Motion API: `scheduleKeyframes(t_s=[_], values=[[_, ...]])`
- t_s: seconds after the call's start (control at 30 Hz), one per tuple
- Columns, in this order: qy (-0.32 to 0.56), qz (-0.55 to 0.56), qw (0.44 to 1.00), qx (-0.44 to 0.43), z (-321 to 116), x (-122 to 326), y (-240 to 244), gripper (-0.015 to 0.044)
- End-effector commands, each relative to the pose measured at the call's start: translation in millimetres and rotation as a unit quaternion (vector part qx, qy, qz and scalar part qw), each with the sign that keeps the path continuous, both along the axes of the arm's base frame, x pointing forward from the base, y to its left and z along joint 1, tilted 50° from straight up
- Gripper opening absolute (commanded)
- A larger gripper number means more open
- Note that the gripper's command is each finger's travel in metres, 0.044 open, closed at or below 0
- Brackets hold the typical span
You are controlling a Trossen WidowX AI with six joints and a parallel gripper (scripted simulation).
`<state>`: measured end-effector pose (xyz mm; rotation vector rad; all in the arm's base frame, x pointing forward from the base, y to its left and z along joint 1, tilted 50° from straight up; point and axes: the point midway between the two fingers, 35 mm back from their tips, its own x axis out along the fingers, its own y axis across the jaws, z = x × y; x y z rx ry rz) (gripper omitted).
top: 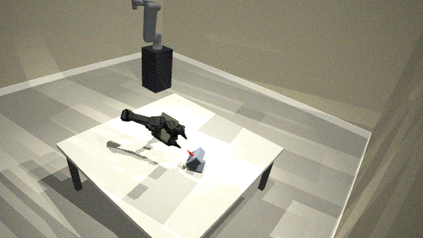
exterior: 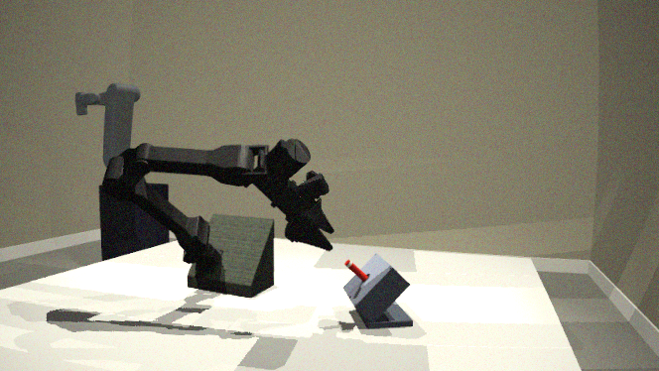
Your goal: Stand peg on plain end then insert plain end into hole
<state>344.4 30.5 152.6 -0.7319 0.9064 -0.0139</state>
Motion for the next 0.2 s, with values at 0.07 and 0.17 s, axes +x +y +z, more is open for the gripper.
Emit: scheduleKeyframes(t_s=[0.07, 0.17], values=[[-0.005, -0.003, 1.0, 0.001, 8.8, -6.4, 2.7, 0.044], [-0.005, -0.003, 1.0, 0.001, 9.0, -6.6, 2.8, 0.044]])
